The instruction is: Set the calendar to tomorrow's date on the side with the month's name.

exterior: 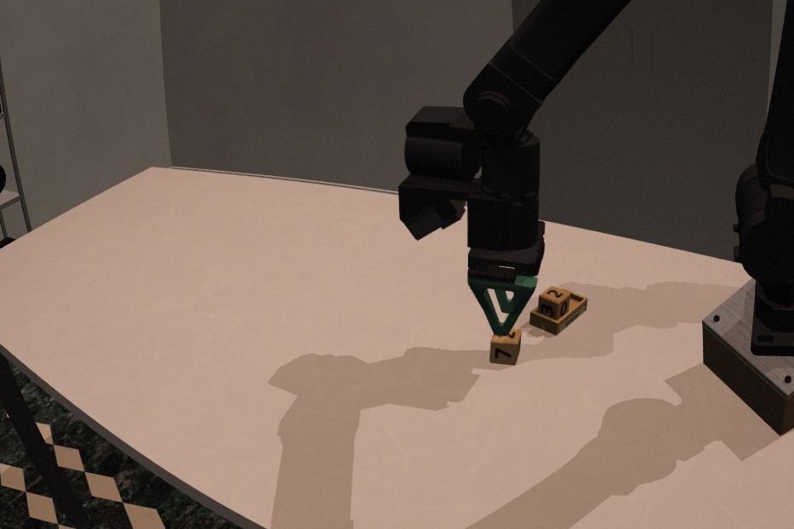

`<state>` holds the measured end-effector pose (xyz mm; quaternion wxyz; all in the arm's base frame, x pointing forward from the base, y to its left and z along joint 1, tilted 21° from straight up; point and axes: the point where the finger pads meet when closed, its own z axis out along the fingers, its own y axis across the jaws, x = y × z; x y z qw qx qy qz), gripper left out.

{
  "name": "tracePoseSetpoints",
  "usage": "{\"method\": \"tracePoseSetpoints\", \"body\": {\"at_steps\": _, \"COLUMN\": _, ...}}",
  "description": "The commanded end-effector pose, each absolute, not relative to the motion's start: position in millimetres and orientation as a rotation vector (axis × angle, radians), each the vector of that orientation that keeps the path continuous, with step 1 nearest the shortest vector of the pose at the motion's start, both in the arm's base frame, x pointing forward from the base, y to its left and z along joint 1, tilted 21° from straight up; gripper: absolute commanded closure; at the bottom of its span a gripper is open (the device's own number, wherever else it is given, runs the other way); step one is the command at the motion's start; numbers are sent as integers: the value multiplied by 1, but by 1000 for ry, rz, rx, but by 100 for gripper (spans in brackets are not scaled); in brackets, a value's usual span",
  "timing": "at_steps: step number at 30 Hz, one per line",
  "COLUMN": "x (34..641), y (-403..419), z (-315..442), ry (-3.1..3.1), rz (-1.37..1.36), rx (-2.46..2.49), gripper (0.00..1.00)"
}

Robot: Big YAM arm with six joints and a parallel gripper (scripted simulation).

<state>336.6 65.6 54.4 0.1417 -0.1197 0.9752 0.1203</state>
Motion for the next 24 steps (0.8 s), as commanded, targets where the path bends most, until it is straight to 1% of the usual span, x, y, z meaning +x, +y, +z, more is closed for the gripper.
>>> {"method": "tracePoseSetpoints", "body": {"at_steps": 1, "x": 338, "y": 71, "z": 50, "ry": 2824, "rz": 350, "rx": -352, "gripper": 55}}
{"method": "tracePoseSetpoints", "body": {"at_steps": 24, "x": 338, "y": 71, "z": 52, "ry": 2817, "rz": 349, "rx": -352, "gripper": 55}}
